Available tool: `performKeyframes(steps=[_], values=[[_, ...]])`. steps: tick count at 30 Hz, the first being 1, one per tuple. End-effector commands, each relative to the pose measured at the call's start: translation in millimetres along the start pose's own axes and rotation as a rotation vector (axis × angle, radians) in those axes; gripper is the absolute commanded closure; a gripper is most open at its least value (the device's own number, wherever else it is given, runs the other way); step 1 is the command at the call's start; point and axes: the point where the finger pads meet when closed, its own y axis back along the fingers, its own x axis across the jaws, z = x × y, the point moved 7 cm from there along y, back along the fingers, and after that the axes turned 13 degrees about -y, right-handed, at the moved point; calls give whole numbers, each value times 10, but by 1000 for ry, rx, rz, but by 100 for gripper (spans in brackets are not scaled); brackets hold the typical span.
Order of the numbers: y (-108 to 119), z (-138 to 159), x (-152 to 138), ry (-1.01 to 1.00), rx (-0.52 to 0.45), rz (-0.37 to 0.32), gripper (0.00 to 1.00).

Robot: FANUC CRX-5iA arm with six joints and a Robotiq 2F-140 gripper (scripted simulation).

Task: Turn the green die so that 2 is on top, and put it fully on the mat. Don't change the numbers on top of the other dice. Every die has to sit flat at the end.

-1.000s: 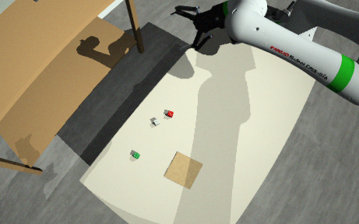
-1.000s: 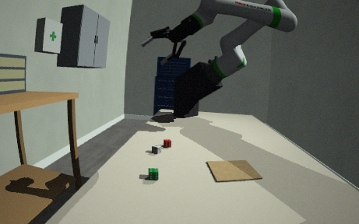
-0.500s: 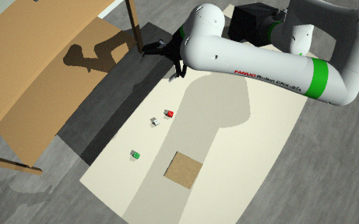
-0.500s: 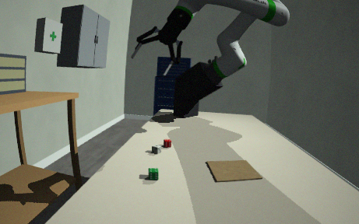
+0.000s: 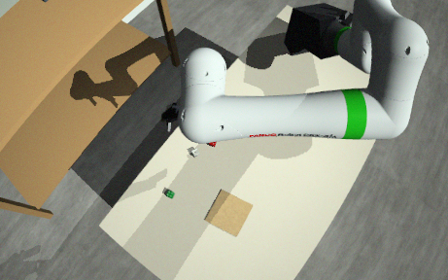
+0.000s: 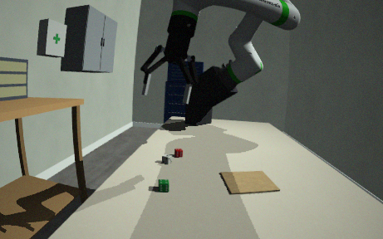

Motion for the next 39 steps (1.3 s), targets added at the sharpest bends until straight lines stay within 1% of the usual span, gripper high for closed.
performKeyframes(steps=[1,3,5,8,23,26,30,37,39], values=[[-326,-295,-61,106,-37,-112,0],[-470,-400,-119,153,-52,-157,0],[-470,-400,-119,153,-52,-157,0],[-541,-448,-150,177,-59,-179,0],[-543,-449,-150,177,-59,-179,0],[-574,-447,-156,177,-59,-179,0],[-727,-435,-182,177,-59,-179,0],[-1183,-399,-261,177,-59,-179,0],[-1183,-399,-261,177,-59,-179,0]])
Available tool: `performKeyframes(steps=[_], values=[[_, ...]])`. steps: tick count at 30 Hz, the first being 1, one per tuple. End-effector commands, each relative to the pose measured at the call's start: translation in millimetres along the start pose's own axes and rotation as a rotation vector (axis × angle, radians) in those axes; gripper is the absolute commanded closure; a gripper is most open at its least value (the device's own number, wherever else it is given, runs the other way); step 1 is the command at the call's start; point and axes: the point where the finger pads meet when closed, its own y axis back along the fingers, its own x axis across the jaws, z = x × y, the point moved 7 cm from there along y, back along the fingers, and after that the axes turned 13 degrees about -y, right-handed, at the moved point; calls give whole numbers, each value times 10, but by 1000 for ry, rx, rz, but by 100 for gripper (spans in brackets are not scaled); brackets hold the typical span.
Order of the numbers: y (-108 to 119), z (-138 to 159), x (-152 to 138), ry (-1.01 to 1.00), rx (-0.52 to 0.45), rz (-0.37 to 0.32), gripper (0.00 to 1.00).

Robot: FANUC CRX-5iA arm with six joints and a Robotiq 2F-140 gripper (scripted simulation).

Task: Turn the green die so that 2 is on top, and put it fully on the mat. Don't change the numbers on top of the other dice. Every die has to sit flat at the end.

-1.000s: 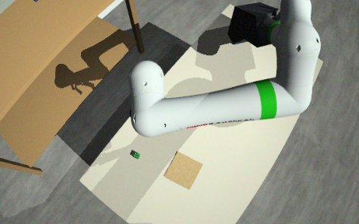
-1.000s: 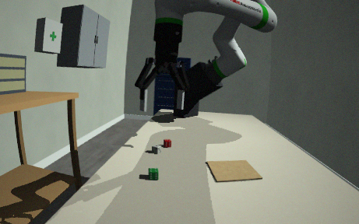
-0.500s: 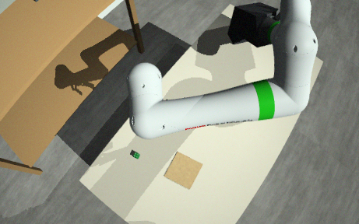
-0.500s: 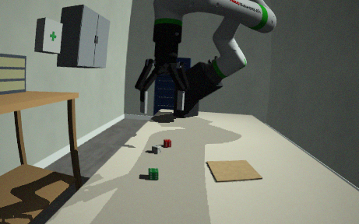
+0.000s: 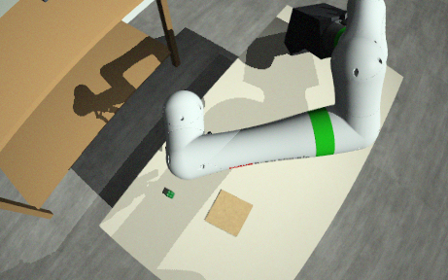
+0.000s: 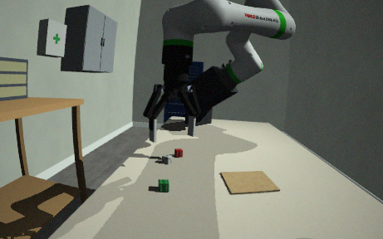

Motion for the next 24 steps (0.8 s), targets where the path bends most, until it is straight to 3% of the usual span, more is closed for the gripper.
performKeyframes(steps=[1,7,24], values=[[-87,-3,8,0,0,1,0],[-273,-3,8,0,0,1,0],[-277,-3,8,0,0,1,0]])
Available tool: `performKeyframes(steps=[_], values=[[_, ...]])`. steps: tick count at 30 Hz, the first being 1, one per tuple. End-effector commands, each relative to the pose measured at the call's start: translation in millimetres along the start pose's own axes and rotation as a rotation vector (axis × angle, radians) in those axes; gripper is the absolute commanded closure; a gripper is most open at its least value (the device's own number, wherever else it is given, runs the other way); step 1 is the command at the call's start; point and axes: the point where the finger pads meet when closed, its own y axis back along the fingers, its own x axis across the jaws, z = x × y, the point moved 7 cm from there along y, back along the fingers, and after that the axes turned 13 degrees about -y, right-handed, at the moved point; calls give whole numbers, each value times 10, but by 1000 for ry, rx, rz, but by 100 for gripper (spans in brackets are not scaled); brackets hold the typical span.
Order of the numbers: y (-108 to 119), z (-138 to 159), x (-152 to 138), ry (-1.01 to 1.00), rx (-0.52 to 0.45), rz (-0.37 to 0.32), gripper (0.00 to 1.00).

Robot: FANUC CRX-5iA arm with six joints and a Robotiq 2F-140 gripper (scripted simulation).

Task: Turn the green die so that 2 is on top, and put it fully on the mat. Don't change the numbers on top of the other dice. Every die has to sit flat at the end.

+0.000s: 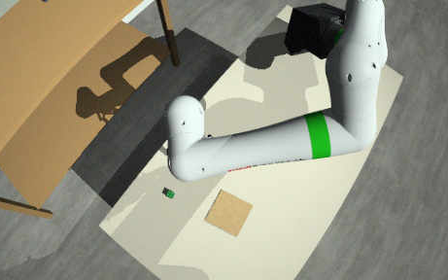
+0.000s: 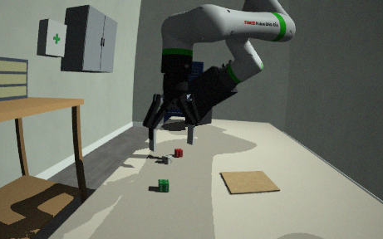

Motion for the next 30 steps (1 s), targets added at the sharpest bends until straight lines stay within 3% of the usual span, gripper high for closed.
performKeyframes(steps=[1,30], values=[[3,0,2,0,0,1,0],[3,-73,36,0,0,1,0]])
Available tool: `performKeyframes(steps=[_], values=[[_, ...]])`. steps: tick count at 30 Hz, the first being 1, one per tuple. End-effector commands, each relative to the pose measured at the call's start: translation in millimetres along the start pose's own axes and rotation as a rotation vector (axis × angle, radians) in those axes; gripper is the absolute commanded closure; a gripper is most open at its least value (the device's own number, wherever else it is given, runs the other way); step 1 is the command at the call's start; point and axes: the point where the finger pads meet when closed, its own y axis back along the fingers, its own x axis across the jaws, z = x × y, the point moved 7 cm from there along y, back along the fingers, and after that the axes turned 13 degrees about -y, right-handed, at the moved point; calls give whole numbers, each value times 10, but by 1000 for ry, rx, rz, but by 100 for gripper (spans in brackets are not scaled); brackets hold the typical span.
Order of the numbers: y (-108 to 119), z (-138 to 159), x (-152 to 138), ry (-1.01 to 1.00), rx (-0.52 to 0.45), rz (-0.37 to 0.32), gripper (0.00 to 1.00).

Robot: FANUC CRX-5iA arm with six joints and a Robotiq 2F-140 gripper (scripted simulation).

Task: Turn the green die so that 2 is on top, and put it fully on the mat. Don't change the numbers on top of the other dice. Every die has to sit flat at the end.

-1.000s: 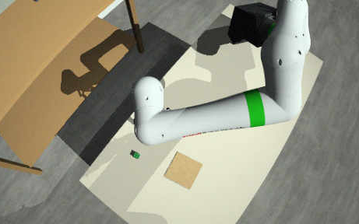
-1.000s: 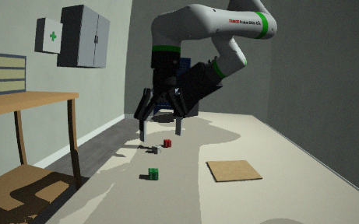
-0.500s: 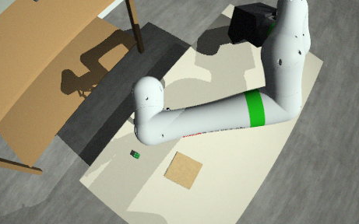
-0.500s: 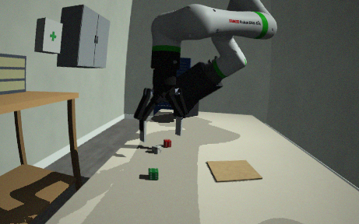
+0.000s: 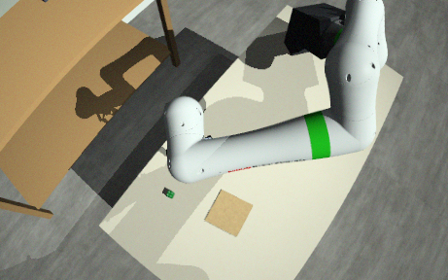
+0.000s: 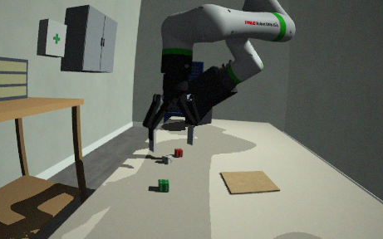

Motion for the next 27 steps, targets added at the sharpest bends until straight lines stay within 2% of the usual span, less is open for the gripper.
performKeyframes(steps=[1,5,12,14,21,27], values=[[4,-80,38,0,0,1,0],[4,-316,147,0,0,1,0],[4,-929,429,0,0,1,0],[4,-929,429,0,0,1,0],[4,-1458,673,0,0,1,0],[4,-1692,781,0,0,1,0]])
